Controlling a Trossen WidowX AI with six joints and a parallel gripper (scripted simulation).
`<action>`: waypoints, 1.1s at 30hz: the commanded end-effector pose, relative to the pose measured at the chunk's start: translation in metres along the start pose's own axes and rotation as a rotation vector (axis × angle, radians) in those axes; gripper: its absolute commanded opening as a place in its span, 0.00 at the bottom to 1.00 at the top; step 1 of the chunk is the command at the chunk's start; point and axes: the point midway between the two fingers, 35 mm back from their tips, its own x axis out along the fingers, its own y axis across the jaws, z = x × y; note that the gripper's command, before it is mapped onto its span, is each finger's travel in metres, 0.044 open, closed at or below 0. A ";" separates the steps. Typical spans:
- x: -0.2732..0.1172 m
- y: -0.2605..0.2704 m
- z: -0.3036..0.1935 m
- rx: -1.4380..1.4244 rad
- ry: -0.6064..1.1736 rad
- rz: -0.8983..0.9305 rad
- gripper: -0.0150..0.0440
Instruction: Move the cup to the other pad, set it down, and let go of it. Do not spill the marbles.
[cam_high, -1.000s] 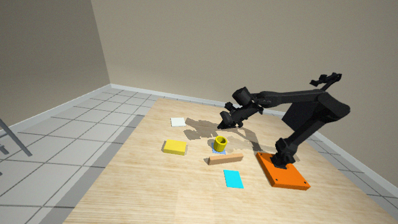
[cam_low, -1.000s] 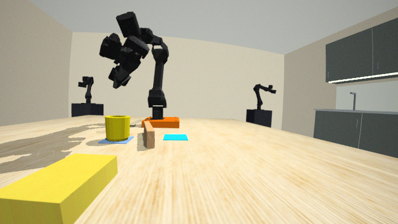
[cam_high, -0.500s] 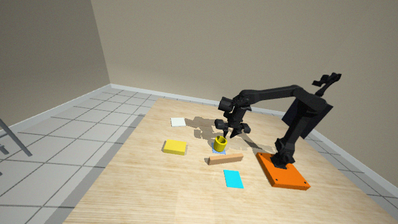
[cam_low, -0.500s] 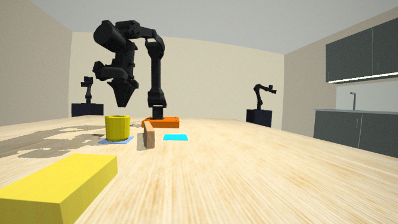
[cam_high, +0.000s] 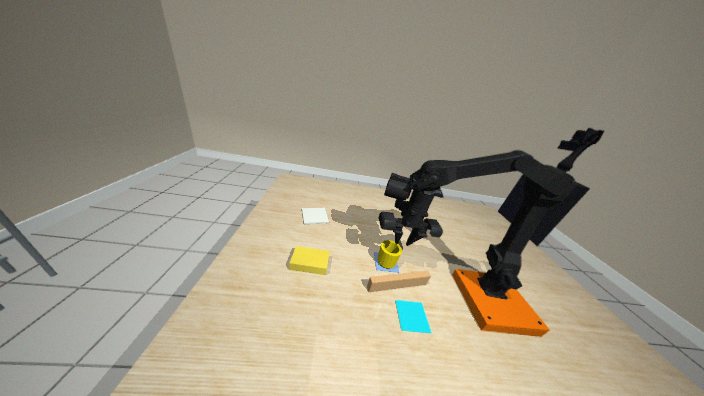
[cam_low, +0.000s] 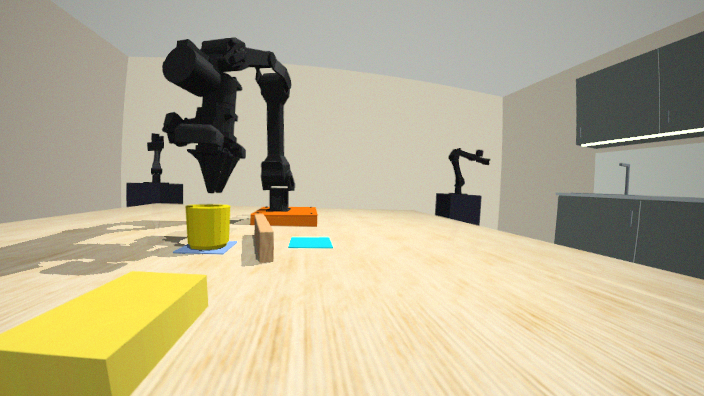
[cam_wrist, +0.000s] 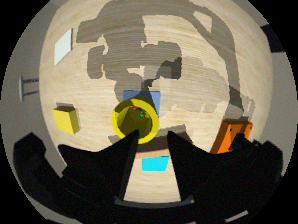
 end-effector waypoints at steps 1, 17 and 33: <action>0.010 -0.001 0.001 0.007 -0.002 -0.013 0.54; 0.037 -0.001 0.001 0.007 -0.002 -0.013 0.54; 0.059 -0.004 0.001 0.007 -0.002 -0.013 0.54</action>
